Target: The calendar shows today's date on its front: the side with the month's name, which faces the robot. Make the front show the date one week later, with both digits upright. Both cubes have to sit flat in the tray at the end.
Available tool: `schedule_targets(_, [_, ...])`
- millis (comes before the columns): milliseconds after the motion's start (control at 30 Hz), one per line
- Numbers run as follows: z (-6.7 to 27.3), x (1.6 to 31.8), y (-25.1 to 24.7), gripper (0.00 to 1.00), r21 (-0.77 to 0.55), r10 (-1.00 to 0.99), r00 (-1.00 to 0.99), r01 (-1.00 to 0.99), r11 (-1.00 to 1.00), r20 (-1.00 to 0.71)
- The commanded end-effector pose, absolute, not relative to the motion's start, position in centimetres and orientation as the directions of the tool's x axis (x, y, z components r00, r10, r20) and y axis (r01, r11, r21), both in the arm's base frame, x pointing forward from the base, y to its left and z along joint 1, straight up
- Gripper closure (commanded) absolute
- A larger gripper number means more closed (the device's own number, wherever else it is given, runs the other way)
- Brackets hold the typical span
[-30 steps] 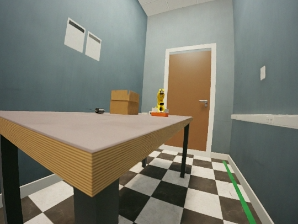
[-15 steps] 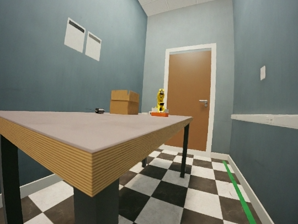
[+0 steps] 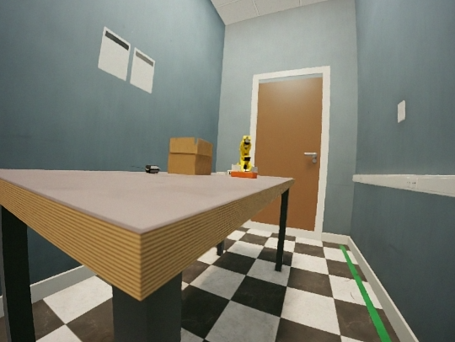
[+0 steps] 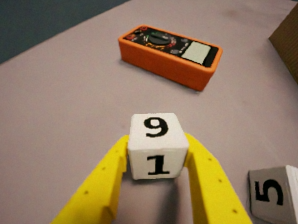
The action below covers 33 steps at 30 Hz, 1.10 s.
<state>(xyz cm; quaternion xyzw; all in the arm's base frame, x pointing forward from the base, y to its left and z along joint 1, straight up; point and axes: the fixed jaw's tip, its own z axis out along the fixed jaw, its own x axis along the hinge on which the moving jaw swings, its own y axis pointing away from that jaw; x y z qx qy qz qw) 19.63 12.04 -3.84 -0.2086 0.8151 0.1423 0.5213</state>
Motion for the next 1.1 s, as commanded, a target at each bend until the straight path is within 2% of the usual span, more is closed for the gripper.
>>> schedule_targets(0, [-3.9,19.72,11.93,0.85,0.007,-0.193,-0.36,-0.486,0.874,-0.913])
schedule_targets(100, [-3.9,19.72,11.93,0.82,0.007,-0.193,-0.36,-0.486,0.874,-0.913])
schedule_targets(500, [-3.9,19.72,11.93,0.79,0.007,-0.193,-0.36,-0.486,0.874,-0.913])
schedule_targets(1067, [-3.9,19.72,11.93,0.66,0.007,-0.193,-0.36,-0.486,0.874,-0.913])
